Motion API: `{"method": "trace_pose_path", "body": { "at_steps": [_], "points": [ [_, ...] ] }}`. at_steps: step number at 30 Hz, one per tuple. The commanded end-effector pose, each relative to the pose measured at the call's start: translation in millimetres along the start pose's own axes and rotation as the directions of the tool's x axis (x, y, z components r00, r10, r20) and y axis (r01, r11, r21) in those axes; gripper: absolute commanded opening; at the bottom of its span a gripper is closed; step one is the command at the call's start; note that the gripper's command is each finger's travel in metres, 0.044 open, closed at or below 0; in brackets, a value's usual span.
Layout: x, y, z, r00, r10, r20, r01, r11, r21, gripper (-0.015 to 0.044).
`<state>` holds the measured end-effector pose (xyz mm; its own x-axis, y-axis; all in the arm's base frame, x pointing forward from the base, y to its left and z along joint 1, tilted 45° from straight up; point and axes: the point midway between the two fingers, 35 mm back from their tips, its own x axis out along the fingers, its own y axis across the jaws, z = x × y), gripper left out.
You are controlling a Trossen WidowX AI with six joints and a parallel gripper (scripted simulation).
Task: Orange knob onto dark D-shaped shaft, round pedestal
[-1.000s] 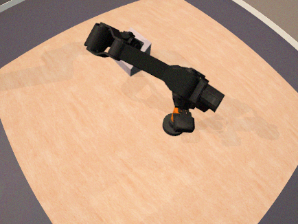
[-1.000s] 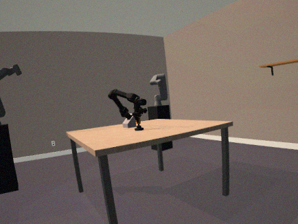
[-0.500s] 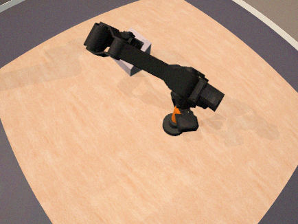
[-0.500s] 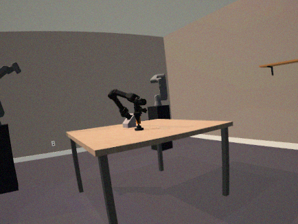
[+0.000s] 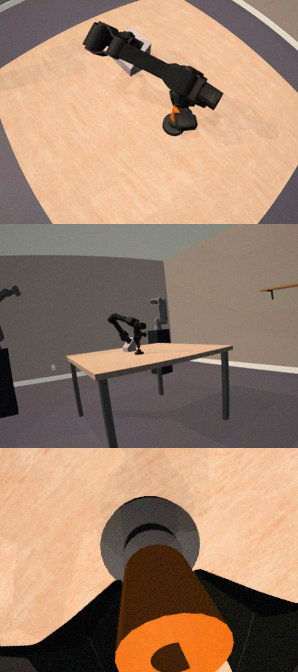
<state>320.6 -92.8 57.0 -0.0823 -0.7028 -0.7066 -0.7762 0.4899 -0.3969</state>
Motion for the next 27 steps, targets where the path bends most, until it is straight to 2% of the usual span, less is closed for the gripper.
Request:
{"method": "trace_pose_path", "body": {
  "at_steps": [1, 27],
  "points": [
    [-1.0, 0.7, 0.7, 1.0, -0.001, 0.001, 0.001, 1.0, -0.004, 0.0],
    [-2.6, -7.3, 3.6, 1.0, -0.001, 0.001, 0.001, 1.0, -0.003, 0.0]
  ]
}}
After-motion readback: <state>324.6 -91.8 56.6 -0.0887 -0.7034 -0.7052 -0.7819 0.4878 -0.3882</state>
